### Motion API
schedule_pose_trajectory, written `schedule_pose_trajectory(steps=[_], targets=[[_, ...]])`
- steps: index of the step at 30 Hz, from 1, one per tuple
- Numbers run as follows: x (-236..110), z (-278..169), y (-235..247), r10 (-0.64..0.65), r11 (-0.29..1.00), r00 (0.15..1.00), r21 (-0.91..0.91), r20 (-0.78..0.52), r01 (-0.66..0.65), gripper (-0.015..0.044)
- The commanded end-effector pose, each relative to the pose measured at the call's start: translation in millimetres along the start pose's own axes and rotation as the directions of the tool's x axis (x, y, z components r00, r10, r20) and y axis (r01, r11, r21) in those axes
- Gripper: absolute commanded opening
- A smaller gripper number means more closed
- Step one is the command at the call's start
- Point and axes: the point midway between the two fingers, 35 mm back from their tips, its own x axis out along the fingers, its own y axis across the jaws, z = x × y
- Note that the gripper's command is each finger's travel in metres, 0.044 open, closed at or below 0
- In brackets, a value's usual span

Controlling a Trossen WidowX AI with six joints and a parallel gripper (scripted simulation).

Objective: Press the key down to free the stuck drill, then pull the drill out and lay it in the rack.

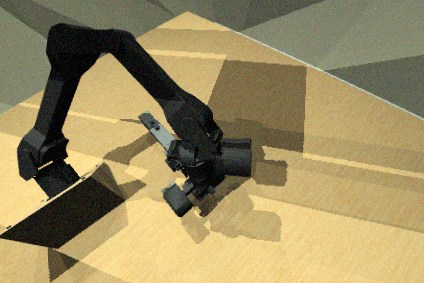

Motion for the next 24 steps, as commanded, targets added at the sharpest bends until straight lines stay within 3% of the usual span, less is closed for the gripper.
schedule_pose_trajectory(steps=[1,24], targets=[[-3.3,0.2,-0.1,0.001,1.000,1.000,-0.004,-0.006,-0.001,0.0000],[-10.2,0.9,1.6,0.002,1.000,1.000,-0.004,-0.006,-0.002,0.0000]])
